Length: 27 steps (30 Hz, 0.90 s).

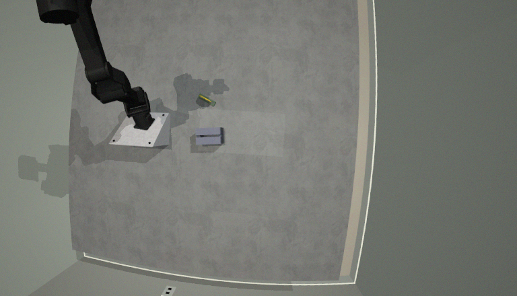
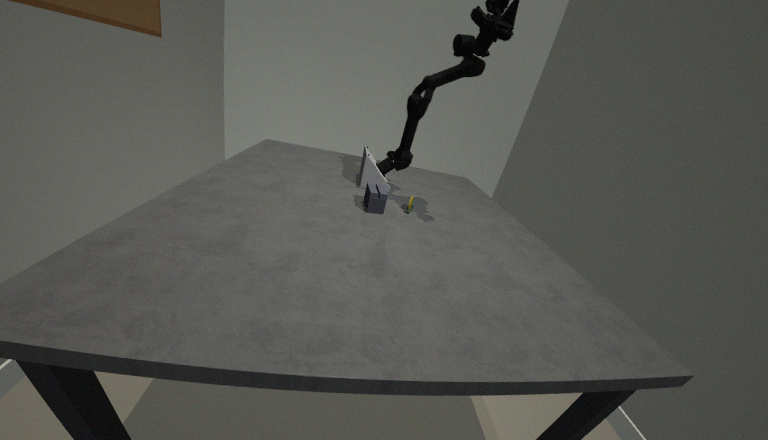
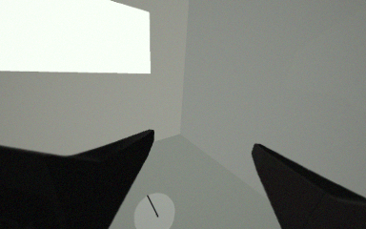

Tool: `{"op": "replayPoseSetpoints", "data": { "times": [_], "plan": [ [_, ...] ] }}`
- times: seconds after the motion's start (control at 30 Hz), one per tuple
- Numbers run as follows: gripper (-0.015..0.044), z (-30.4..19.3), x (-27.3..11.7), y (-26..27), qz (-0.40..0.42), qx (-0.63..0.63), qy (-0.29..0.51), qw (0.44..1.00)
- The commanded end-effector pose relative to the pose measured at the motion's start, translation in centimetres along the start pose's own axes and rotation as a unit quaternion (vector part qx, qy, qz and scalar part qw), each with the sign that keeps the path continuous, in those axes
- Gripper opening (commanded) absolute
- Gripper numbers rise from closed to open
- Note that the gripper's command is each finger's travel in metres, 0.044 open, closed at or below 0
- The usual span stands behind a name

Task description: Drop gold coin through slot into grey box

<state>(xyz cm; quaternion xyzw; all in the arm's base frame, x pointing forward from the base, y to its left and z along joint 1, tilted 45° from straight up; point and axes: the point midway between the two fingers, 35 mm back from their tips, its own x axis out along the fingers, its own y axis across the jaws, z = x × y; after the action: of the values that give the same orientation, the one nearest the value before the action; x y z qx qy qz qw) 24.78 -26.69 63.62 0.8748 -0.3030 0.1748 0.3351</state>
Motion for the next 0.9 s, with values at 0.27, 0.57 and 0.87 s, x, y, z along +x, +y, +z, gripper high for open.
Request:
{"op": "replayPoseSetpoints", "data": {
  "times": [0.27,0.57,0.87],
  "plan": [
    [0.0164,-7.9,-5.8,6.5,0.128,-0.106,0.071,0.983],
    [0.0161,-16.6,-12.8,8.5,0.233,-0.228,0.175,0.929],
    [0.0161,-26.4,-20.6,5.5,0.321,-0.363,0.290,0.825]
  ]
}}
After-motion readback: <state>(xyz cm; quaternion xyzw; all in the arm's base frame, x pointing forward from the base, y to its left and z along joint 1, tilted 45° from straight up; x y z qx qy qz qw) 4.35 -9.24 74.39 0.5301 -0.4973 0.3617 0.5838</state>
